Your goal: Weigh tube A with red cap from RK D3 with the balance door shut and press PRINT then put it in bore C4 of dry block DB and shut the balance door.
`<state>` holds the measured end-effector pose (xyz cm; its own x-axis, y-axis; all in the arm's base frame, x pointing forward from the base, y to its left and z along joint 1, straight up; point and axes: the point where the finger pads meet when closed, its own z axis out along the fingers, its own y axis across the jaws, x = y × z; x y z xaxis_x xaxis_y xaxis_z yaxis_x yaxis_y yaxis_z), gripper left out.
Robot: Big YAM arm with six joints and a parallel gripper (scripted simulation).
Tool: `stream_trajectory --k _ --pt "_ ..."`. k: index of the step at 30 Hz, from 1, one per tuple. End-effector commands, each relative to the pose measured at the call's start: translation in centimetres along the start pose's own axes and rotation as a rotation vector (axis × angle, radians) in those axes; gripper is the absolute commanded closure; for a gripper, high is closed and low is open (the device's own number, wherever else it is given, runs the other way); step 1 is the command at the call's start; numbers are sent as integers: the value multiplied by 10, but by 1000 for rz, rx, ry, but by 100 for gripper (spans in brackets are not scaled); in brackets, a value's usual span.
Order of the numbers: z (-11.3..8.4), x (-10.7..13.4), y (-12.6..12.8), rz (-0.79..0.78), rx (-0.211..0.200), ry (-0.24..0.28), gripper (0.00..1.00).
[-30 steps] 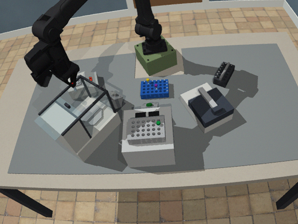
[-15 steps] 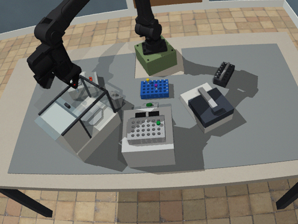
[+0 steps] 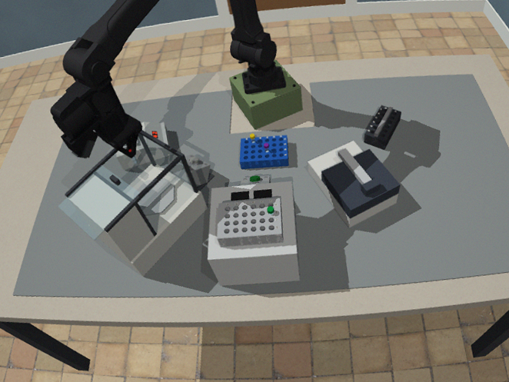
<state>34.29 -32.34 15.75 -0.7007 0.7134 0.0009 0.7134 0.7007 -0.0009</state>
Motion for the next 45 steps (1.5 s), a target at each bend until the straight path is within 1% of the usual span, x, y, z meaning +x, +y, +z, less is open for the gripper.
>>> stream_trajectory --k 1,8,10,11,13,25,27,28,30,42,44,45 --pt "12 -6 5 -1 0 -3 91" --pt "24 -6 5 -1 0 -3 91" --pt "24 -6 5 -1 0 -3 91" --pt "8 -23 6 -1 -2 -50 91" --pt "29 -6 5 -1 0 -3 91" --pt "49 -6 5 -1 0 -3 91" --pt "49 -6 5 -1 0 -3 91" --pt "33 -24 6 -1 -2 -51 91" --pt "54 -6 5 -1 0 -4 91" --pt "74 -6 5 -1 0 -3 91" --pt "74 -6 5 -1 0 -3 91" --pt "58 -26 6 -1 -2 -53 91"
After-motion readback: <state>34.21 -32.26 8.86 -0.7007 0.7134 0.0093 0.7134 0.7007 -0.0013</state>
